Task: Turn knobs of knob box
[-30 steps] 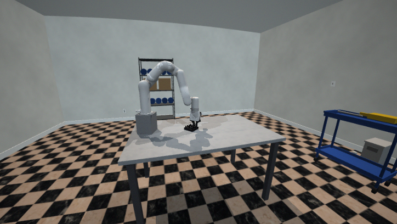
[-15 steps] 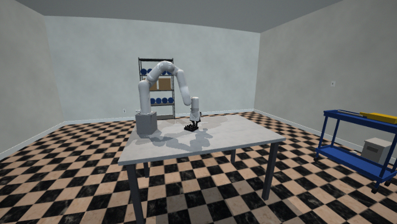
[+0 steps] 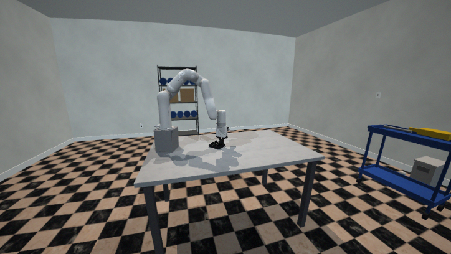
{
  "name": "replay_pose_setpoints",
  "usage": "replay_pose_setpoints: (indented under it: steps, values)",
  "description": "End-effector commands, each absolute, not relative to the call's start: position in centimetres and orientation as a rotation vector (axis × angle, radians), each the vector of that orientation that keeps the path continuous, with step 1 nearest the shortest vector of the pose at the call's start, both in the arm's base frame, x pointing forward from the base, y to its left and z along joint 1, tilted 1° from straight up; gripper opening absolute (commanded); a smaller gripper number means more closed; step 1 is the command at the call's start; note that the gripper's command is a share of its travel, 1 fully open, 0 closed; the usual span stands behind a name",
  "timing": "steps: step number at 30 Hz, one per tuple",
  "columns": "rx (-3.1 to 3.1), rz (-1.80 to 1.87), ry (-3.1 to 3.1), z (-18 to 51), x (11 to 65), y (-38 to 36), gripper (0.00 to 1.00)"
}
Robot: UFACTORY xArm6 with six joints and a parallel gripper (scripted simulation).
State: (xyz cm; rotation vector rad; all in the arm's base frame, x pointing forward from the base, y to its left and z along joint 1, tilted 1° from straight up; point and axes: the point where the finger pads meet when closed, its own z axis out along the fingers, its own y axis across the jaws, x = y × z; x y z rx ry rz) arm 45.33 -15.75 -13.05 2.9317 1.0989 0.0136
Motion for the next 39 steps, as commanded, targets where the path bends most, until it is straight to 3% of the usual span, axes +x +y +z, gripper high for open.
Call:
replay_pose_setpoints:
  steps: [1,25,39]
  values:
    - [2.929,0.018,1.098,-12.92,45.49,-15.8,0.08]
    - [2.934,0.018,1.087,-12.92,45.49,-15.8,0.08]
    - [3.038,0.02,0.752,-12.92,45.49,-15.8,0.08]
